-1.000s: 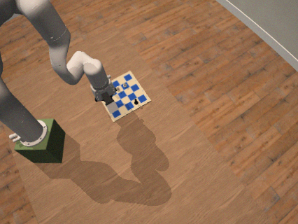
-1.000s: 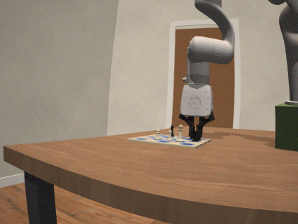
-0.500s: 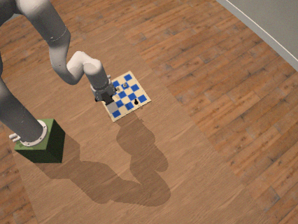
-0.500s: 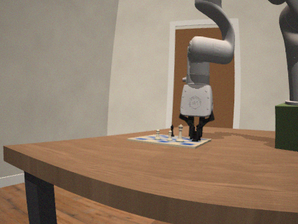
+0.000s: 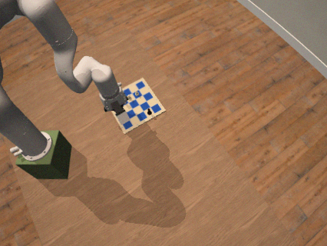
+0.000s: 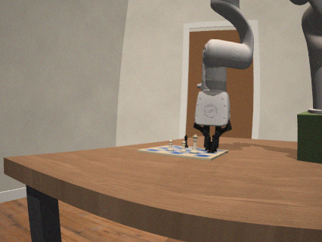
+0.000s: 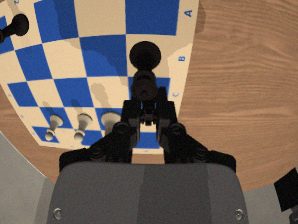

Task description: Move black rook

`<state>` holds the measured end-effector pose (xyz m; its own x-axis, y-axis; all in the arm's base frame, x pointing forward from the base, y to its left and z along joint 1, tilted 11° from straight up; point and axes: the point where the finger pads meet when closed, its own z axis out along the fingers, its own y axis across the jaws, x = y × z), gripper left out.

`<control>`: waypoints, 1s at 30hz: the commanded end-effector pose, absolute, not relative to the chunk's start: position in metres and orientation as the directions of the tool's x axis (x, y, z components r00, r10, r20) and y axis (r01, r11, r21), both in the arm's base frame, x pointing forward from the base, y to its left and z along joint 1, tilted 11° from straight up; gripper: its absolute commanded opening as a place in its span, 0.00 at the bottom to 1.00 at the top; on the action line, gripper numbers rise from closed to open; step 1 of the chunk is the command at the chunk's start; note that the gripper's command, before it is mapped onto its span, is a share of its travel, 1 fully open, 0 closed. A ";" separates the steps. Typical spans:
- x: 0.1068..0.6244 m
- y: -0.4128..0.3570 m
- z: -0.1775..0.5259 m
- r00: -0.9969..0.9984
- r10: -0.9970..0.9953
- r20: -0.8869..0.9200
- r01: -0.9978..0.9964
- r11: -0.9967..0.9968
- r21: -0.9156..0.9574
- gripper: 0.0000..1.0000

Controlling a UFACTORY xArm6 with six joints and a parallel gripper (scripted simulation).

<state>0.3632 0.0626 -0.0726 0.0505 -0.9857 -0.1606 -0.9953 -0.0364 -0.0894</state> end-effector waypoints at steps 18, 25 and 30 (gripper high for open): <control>0.364 0.063 -0.072 0.051 -0.986 -0.161 -0.995 -0.036 -0.092 0.37; 0.364 0.062 -0.065 0.051 -0.986 -0.161 -0.995 -0.036 -0.092 0.37; 0.363 0.060 -0.056 0.051 -0.986 -0.161 -0.995 -0.036 -0.092 0.37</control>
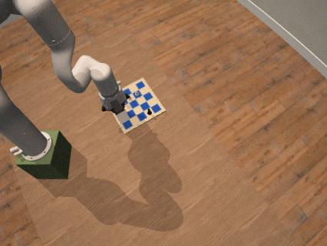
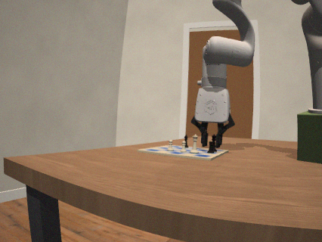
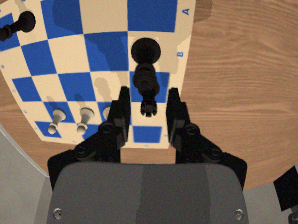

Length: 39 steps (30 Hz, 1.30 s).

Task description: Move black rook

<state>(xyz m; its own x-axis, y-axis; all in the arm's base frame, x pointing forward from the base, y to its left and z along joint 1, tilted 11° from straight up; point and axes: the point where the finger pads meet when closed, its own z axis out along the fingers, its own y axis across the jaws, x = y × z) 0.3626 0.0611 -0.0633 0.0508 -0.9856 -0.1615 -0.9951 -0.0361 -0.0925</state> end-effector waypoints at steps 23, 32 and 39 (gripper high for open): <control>0.357 0.048 0.017 0.051 -0.986 -0.161 -0.995 -0.036 -0.092 1.00; 0.357 0.048 0.017 0.051 -0.986 -0.161 -0.995 -0.036 -0.092 1.00; 0.357 0.048 0.017 0.051 -0.986 -0.161 -0.995 -0.036 -0.092 1.00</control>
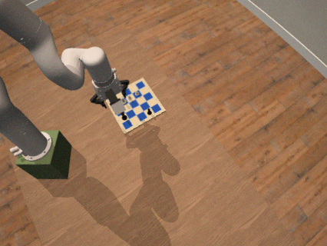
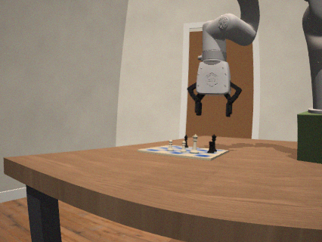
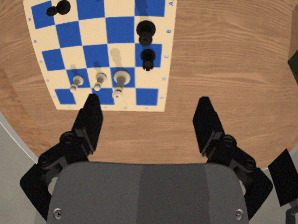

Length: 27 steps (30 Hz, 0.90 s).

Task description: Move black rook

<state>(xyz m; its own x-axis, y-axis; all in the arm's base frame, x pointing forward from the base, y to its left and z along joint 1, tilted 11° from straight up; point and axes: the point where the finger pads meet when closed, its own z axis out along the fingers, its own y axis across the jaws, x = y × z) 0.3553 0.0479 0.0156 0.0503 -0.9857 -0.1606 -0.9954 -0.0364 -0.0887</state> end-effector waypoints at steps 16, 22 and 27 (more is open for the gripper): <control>0.355 0.045 0.035 0.051 -0.986 -0.161 -0.995 -0.036 -0.092 1.00; 0.353 0.040 0.062 0.051 -0.986 -0.161 -0.995 -0.036 -0.092 1.00; 0.352 0.038 0.075 0.051 -0.986 -0.161 -0.995 -0.036 -0.092 1.00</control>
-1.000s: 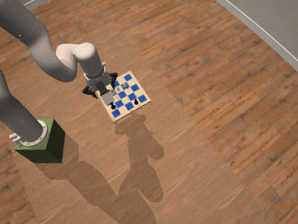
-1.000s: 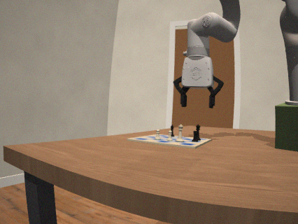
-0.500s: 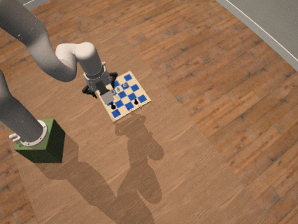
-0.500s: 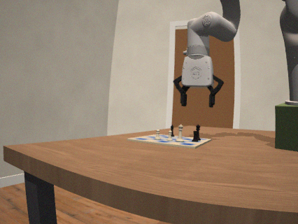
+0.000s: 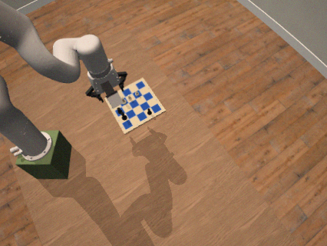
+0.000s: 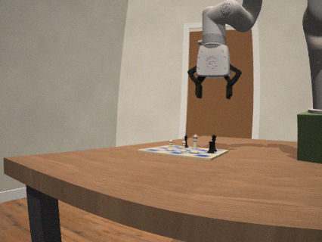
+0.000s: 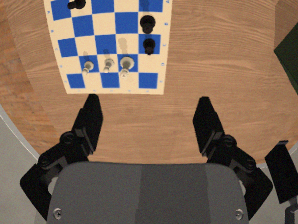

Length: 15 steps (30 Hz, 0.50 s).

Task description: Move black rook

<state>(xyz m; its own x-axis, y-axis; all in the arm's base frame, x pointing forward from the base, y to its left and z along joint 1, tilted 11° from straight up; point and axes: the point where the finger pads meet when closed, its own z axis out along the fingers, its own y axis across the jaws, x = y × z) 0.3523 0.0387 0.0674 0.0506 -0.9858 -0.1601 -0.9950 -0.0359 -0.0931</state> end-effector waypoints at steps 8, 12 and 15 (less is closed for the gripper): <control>0.350 0.035 0.091 0.051 -0.986 -0.161 -0.995 -0.036 -0.092 1.00; 0.350 0.035 0.091 0.051 -0.986 -0.161 -0.995 -0.036 -0.092 1.00; 0.350 0.035 0.091 0.051 -0.986 -0.161 -0.995 -0.036 -0.092 1.00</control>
<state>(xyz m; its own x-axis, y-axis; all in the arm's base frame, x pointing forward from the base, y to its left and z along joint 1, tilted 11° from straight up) 0.3487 0.0355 0.0893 0.0502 -0.9857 -0.1608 -0.9955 -0.0364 -0.0877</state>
